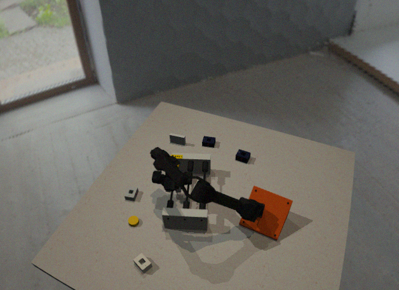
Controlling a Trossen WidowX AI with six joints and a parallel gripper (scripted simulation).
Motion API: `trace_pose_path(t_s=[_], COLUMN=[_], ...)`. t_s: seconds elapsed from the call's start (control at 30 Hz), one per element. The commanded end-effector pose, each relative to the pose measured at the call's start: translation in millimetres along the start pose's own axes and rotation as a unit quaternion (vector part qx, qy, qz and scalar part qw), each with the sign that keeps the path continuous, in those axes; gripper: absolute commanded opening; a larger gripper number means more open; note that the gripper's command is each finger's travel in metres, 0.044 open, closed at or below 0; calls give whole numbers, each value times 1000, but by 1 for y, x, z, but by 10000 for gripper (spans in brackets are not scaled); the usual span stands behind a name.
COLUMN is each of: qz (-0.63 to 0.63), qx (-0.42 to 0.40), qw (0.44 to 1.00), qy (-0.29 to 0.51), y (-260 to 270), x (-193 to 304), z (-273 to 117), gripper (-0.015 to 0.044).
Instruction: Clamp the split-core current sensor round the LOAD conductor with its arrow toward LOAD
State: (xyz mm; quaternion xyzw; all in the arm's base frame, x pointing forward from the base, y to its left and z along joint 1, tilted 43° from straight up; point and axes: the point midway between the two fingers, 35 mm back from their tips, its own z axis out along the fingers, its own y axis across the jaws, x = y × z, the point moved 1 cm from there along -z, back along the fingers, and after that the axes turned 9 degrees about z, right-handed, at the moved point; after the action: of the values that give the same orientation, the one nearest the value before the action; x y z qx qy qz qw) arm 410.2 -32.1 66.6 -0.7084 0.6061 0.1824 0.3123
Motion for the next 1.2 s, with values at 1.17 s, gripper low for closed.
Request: trace_pose_path(t_s=[1.17], qz=[5], qx=[74], qw=[997], qy=[-10], y=[0], x=[2], z=[-7], gripper=[0])
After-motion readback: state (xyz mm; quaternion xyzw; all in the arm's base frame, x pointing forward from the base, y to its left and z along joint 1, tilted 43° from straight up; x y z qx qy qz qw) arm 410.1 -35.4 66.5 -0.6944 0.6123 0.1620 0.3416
